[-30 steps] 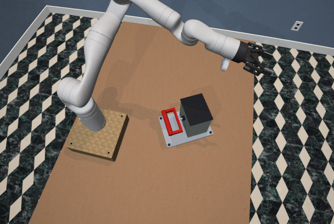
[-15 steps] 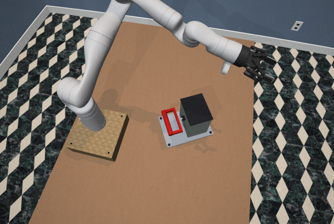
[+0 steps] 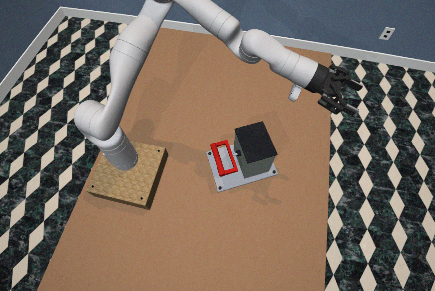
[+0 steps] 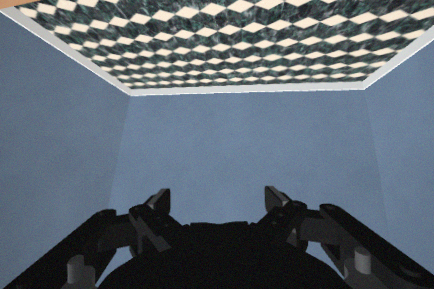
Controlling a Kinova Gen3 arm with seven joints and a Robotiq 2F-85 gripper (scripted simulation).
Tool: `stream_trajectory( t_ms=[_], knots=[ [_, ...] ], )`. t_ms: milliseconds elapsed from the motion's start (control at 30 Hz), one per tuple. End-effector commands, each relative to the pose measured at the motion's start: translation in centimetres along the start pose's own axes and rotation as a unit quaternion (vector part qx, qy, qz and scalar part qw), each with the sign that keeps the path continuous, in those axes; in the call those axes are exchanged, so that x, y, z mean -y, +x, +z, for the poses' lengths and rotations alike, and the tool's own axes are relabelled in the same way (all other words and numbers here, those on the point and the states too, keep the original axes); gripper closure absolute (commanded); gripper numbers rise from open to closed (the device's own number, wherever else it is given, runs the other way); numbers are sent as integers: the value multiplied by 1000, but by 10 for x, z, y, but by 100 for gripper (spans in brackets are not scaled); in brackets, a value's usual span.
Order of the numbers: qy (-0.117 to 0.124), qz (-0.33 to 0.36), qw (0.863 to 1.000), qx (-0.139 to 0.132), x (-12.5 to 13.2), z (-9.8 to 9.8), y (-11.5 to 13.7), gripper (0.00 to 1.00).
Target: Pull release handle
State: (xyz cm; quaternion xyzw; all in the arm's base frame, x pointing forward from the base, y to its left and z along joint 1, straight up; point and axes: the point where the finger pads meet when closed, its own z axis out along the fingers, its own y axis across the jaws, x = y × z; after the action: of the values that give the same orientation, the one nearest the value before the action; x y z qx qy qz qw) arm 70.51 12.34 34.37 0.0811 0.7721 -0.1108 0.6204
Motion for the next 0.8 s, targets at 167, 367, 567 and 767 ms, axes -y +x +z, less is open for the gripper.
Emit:
stream_trajectory(
  t_ms=[167,367,567,767],
  knots=[
    [13,21,1000,-5,18,5,-3,0],
    [26,39,999,-11,34,9,-3,0],
    [38,58,997,-17,51,12,-4,0],
    [38,58,997,-17,51,12,-4,0]
  ],
)
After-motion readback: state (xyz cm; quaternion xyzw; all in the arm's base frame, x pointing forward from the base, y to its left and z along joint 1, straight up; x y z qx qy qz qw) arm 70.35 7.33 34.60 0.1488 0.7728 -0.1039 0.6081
